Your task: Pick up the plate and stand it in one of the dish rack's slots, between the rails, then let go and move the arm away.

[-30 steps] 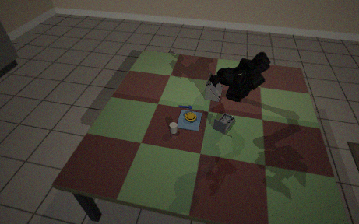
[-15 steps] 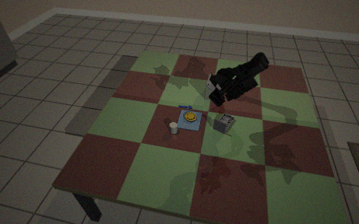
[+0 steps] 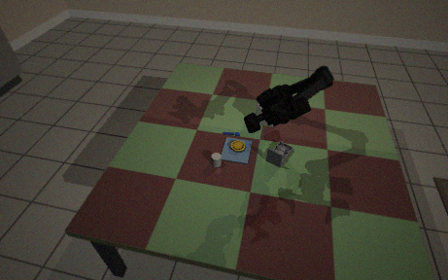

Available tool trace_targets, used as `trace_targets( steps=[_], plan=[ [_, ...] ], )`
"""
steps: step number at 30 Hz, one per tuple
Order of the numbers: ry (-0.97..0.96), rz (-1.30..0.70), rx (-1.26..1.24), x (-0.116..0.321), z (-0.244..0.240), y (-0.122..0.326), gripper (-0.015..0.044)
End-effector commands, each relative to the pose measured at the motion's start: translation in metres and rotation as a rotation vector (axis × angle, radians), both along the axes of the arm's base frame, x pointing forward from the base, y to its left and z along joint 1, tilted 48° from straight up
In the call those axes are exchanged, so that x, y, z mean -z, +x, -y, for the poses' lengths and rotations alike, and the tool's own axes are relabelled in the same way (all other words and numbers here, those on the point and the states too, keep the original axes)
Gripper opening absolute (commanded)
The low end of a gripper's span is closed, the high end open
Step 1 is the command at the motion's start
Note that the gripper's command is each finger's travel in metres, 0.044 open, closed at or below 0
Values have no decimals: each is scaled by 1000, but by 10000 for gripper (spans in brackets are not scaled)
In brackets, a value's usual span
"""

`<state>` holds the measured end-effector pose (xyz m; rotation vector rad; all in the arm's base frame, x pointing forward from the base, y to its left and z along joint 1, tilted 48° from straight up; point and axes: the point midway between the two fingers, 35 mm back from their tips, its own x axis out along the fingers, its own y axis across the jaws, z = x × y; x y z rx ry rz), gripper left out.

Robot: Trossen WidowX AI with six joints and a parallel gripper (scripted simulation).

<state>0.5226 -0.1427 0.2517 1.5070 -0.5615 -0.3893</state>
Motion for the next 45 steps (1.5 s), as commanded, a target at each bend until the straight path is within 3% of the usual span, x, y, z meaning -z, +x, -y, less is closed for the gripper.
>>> trace_targets(
  steps=[1,24,45],
  plan=[
    [-49,-97,-17,15,2,5,400],
    [-371,-760,-278,134,1,6,400],
    [-607,-1228,-758,240,-15,-41,400]
  ],
)
